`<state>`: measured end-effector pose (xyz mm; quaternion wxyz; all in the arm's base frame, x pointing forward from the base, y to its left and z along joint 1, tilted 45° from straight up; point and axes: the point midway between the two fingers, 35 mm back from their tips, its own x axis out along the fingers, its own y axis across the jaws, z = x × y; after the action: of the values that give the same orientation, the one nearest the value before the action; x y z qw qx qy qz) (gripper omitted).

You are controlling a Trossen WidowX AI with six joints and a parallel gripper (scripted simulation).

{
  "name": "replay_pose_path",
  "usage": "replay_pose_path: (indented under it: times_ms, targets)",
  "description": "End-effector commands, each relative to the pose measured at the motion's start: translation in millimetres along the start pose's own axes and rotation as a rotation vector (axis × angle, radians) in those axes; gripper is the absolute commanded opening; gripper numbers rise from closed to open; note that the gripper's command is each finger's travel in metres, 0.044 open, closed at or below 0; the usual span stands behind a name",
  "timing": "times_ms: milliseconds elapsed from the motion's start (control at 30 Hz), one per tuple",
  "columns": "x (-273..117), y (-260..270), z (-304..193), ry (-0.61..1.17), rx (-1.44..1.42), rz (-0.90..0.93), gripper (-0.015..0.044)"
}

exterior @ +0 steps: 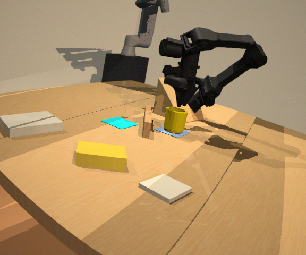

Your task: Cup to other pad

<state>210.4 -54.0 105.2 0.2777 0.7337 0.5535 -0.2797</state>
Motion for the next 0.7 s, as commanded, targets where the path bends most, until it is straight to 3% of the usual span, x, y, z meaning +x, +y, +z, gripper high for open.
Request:
replay_pose_path:
  times_ms: [0, 667]
  targets:
    - [8, -1, 0, 0.004, 0.006, -0.001, 0.0167]
    - [40, -2, -2, 0.007, 0.005, 0.000, 0.0167]
